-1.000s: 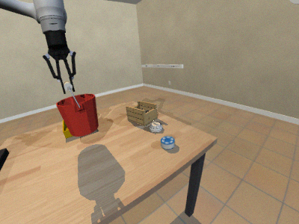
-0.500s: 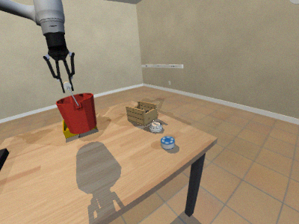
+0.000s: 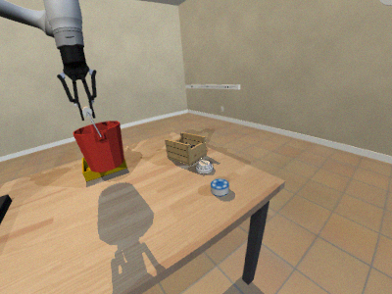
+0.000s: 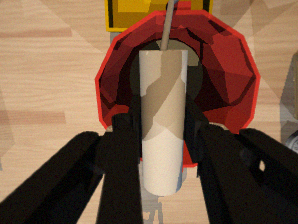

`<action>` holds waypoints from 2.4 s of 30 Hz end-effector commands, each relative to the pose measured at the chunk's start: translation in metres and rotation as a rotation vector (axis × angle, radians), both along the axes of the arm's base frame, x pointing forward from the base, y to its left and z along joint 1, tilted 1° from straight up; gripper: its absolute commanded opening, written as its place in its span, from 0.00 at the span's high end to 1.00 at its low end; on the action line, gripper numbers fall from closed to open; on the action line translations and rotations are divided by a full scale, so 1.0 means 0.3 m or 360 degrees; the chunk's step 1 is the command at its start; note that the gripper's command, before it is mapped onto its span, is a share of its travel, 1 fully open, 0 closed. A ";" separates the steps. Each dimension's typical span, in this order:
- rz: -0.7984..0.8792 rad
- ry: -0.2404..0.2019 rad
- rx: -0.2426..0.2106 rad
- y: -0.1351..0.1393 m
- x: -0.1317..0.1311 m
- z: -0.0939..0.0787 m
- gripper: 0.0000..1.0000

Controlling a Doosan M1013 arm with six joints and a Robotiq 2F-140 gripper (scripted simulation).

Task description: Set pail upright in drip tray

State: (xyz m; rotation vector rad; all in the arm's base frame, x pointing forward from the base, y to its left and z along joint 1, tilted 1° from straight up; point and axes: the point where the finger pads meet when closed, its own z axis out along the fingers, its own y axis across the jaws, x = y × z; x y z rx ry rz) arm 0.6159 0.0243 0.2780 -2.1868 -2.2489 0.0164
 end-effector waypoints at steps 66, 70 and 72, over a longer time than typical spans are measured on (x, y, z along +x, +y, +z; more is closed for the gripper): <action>0.0000 -0.0005 0.0004 0.524 -0.038 0.005 0.90; -0.0001 -0.0004 0.0004 0.542 -0.040 0.005 0.90; -0.0001 -0.0004 0.0004 0.542 -0.040 0.005 0.90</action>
